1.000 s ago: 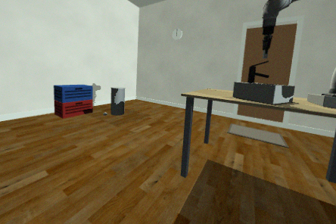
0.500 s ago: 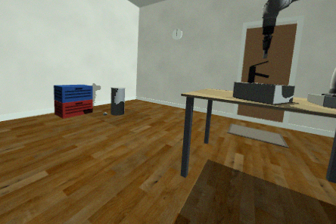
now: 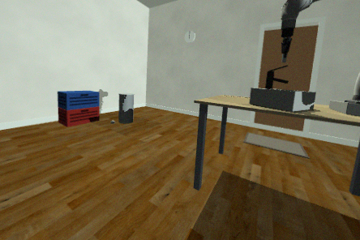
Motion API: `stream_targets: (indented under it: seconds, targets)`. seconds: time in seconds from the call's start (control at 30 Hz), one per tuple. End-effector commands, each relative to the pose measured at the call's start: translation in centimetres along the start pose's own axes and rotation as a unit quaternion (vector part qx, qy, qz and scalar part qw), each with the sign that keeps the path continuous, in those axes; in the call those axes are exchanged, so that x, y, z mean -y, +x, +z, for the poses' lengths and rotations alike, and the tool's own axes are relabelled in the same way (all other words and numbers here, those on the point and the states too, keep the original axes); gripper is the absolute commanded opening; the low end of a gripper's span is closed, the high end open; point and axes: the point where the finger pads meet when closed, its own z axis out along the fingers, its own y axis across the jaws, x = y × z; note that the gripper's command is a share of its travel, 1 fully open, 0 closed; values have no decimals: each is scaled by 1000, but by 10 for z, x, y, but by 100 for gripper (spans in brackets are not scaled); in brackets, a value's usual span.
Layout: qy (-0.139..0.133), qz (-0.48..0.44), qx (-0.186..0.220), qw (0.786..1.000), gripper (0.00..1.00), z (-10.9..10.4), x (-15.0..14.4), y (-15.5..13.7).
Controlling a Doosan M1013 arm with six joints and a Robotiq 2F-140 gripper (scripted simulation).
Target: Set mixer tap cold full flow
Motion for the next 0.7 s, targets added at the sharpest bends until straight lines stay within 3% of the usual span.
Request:
stream_targets:
  seconds: [0.0, 0.37, 0.47, 0.67]
  targets:
    - [0, 3, -2, 1000, 0, -4, 2, 0]
    - [1, 131, -2, 991, 0, -6, 2, 0]
    - [1, 223, -2, 975, 0, -8, 2, 0]
    - [4, 394, -1, 919, 0, -13, 2, -1]
